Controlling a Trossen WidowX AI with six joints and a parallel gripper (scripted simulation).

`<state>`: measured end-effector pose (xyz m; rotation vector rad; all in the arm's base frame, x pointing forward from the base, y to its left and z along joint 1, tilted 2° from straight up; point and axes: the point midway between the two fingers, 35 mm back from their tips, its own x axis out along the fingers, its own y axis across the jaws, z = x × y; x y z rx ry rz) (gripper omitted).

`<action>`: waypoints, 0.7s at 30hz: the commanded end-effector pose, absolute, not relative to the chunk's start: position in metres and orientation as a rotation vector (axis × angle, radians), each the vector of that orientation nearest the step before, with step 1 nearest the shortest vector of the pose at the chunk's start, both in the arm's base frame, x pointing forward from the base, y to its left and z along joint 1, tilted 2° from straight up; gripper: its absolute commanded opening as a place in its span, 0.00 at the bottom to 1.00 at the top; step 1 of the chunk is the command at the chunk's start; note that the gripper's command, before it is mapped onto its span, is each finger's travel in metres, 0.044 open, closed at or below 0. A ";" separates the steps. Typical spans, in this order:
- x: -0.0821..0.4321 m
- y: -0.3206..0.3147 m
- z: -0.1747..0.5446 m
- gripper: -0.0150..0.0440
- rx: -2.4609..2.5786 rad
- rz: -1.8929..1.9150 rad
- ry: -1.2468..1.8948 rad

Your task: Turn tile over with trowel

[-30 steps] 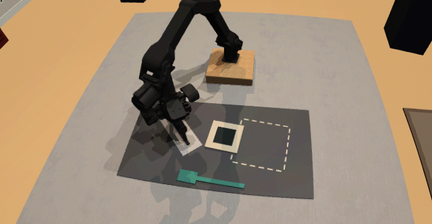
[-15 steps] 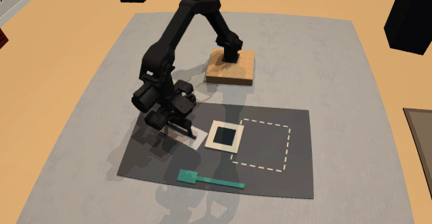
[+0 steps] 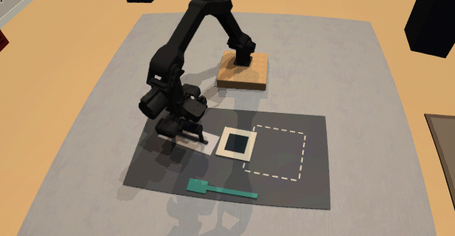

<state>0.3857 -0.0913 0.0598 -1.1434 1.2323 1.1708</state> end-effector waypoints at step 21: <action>0.385 -0.092 0.082 0.71 -1.159 1.184 1.227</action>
